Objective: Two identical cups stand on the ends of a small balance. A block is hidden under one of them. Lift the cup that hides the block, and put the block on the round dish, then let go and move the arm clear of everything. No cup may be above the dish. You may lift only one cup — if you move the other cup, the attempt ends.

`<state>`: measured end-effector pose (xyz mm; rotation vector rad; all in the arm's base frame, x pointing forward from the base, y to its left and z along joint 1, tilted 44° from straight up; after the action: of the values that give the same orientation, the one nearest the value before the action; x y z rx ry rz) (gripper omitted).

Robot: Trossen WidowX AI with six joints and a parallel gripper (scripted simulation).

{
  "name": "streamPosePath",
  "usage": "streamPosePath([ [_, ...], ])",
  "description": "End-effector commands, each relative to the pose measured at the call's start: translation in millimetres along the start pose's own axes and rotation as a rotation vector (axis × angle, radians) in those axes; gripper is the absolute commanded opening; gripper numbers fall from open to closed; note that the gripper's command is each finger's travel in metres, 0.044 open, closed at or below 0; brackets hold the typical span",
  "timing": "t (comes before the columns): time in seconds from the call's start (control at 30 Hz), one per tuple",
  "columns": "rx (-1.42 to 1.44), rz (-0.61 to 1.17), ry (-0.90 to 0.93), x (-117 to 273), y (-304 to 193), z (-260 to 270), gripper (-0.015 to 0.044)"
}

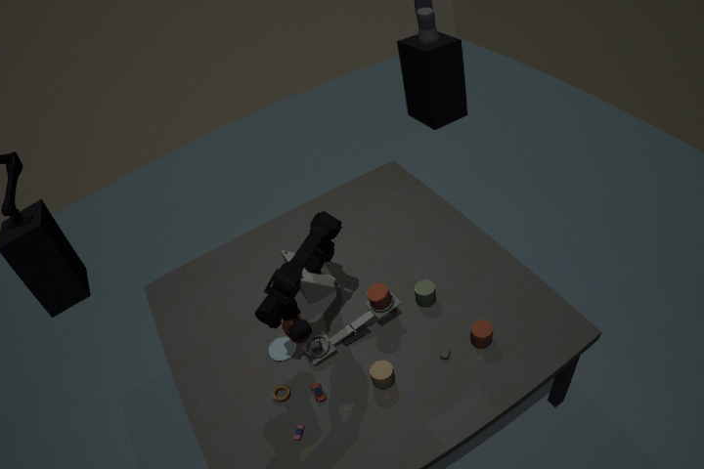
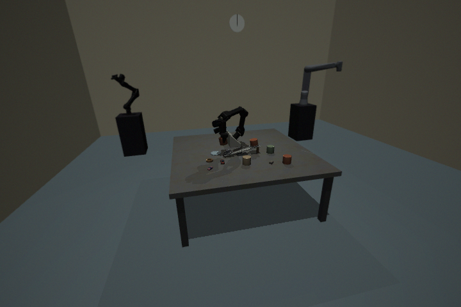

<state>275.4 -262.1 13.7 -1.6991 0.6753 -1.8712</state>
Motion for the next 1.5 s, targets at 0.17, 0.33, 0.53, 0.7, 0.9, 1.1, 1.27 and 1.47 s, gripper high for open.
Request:
streamPosePath([
  [0.17,-0.003,-0.011,-0.006,-17,60,-86,0.0000],
  [0.33,0.010,-0.009,-0.011,-32,82,-134,0.0000],
  [0.53,0.024,0.001,-0.015,-50,95,-176,0.0000],
  [0.7,0.024,0.001,-0.014,-55,96,-176,0.0000],
  [0.9,0.024,0.002,-0.014,-83,95,-176,0.0000],
  [1.1,0.024,0.002,-0.014,-90,95,-177,0.0000],
  [1.27,0.025,0.002,-0.014,-96,95,-176,0.0000],
  [1.47,0.025,0.002,-0.014,-106,95,-177,0.0000],
])
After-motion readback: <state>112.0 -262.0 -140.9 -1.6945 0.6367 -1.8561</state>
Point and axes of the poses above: the point midway between the two fingers, 35 mm back from their tips, its own x axis back along the fingers, its own z axis across the jaws, y = z × x, the point moved 7 cm from there along x, back along the fingers, and after that the axes turned 5 degrees about x, right-handed, at the moved point
